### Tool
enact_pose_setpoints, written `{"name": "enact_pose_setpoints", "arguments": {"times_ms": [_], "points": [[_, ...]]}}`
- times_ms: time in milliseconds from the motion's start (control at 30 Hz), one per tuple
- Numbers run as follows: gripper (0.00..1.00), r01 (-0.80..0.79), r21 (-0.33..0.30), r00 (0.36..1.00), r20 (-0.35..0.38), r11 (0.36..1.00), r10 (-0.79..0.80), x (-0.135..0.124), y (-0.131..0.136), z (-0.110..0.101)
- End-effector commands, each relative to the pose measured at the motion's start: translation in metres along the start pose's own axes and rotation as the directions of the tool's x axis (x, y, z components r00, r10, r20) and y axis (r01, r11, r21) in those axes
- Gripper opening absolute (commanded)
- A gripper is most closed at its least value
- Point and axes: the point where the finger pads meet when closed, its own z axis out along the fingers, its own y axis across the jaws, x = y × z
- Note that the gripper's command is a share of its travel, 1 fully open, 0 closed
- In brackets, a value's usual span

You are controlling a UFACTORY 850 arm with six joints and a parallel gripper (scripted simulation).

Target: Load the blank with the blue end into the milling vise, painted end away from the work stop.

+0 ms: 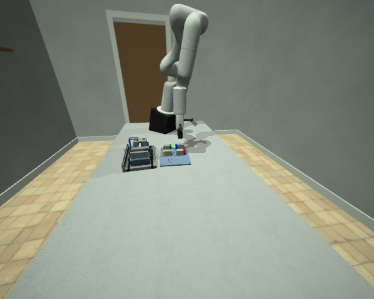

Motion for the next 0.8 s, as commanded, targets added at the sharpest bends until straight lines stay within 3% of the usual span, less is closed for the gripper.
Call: {"name": "enact_pose_setpoints", "arguments": {"times_ms": [0,133,167,767], "points": [[0.63,0.003,-0.047,1.0,-0.005,0.999,-0.003,0.0014,-0.0002,0.0045],[0.63,0.003,-0.047,1.0,-0.005,0.999,-0.003,0.0014,-0.0002,0.0045],[0.63,0.001,-0.015,1.0,-0.004,1.0,-0.001,0.0008,0.0003,0.0027],[0.63,0.003,-0.043,1.0,-0.005,0.999,-0.003,-0.001,0.0016,-0.0054]]}}
